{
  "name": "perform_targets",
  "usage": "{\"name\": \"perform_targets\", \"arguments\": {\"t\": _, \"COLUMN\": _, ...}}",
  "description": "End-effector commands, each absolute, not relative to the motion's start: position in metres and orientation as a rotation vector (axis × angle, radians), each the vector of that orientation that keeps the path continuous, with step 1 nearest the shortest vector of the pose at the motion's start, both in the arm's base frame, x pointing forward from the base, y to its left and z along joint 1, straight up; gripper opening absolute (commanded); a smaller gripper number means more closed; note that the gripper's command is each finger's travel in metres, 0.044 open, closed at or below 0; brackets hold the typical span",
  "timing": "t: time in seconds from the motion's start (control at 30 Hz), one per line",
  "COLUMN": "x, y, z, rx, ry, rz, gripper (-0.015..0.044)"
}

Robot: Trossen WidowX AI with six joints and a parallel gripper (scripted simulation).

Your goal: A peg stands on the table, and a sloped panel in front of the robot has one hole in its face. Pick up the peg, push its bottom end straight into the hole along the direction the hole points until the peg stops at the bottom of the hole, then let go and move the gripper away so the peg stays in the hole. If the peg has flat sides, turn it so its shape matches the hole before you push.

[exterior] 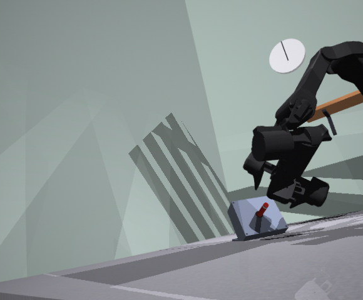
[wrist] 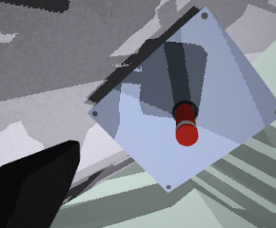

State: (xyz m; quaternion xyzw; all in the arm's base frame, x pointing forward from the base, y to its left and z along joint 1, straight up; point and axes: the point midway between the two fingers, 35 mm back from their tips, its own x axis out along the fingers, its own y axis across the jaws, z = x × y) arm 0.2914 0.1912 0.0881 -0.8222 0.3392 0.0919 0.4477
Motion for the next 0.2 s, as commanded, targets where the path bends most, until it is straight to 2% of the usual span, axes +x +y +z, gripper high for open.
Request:
{"name": "perform_targets", "arguments": {"t": 0.0, "x": 0.2891, "y": 0.1939, "z": 0.0915, "rx": -2.031, "ry": 0.836, "rz": 0.220, "gripper": 0.0440}}
{"name": "perform_targets", "arguments": {"t": 0.17, "x": 0.2863, "y": 0.1956, "z": 0.0979, "rx": -2.031, "ry": 0.835, "rz": 0.220, "gripper": 0.0440}}
